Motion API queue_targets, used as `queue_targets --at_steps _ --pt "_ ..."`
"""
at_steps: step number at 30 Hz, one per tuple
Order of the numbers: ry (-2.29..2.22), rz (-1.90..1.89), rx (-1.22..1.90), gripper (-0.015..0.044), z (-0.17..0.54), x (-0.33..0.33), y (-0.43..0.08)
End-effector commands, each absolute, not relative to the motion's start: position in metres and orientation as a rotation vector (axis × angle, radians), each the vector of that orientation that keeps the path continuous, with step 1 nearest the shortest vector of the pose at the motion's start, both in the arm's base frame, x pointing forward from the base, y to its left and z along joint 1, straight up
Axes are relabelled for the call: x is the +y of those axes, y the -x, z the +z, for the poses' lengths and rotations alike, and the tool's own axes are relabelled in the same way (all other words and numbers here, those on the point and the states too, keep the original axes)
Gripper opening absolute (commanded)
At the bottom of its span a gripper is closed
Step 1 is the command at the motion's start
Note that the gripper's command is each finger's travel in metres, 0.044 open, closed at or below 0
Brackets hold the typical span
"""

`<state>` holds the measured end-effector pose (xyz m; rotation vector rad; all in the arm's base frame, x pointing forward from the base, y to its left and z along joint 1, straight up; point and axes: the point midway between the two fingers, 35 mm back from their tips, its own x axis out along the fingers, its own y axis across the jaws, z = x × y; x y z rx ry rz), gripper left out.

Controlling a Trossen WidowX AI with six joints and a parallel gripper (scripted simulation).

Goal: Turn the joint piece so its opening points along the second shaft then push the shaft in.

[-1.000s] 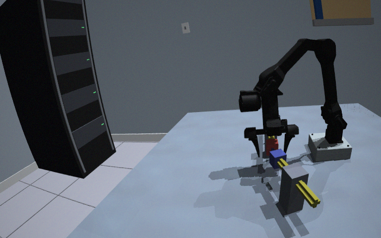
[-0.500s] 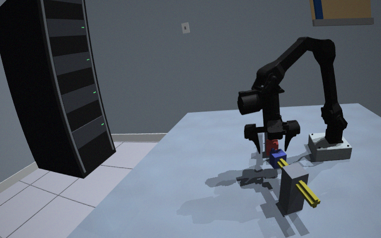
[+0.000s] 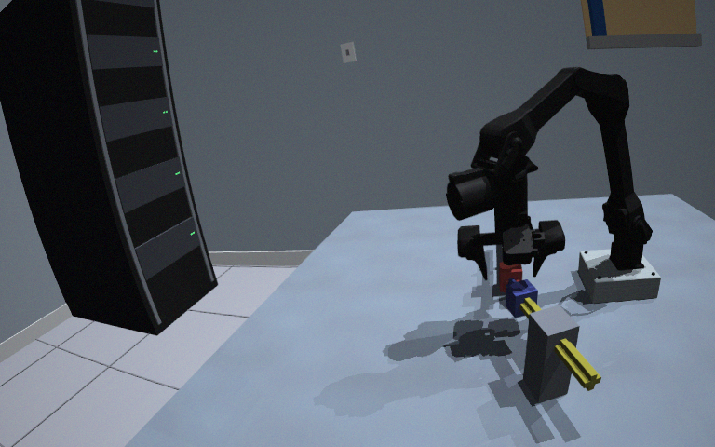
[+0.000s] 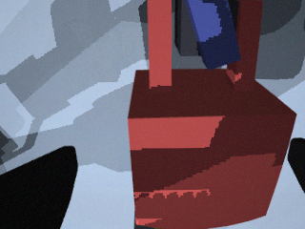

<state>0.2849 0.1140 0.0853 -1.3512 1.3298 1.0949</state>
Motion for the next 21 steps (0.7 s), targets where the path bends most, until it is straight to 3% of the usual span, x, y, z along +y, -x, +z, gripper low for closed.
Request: queue_targets --at_steps 1,21 --pt "1.312 1.062 1.341 0.044 0.09 0.114 -0.286" --pt "0.723 0.587 1.471 0.044 0.159 0.112 -0.29"
